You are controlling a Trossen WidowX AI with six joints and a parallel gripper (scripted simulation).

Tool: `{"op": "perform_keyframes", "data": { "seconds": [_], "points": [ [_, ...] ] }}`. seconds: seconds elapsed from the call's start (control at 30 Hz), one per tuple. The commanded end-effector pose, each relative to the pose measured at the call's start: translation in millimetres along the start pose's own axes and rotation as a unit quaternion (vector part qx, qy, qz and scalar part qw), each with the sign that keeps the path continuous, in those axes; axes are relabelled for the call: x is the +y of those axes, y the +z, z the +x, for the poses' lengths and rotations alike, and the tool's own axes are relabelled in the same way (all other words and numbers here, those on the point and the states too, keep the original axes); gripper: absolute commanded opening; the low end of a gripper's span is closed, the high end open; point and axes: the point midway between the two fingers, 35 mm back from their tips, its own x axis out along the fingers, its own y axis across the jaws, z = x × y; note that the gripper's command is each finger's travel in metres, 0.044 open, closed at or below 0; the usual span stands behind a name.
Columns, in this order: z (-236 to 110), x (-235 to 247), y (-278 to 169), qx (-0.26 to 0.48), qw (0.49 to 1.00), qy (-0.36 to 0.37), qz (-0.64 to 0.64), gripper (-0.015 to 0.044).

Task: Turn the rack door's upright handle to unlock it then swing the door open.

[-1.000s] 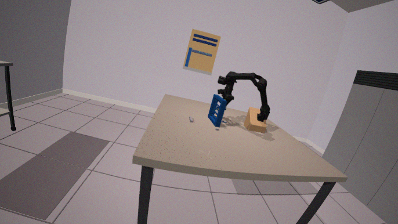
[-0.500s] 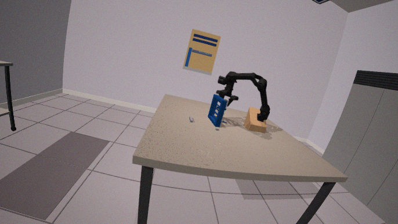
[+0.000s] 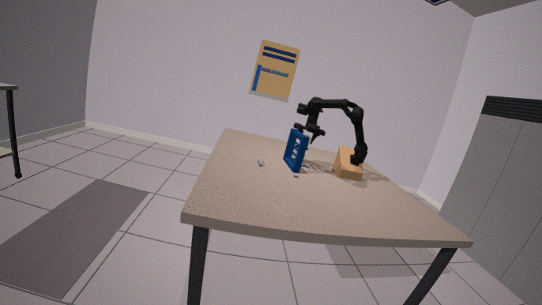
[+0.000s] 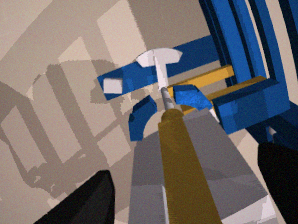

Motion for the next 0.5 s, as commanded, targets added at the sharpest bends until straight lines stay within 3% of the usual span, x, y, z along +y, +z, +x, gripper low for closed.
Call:
{"op": "perform_keyframes", "data": {
  "seconds": [0.0,0.13,0.47],
  "points": [
    [1.9,-0.3,1.9,-0.001,0.995,0.002,-0.099,0.0297],
    [1.9,-0.3,1.9,-0.002,0.984,0.002,-0.181,0.0297],
    [1.9,-0.3,1.9,-0.002,0.983,0.002,-0.185,0.0277]
  ]
}}
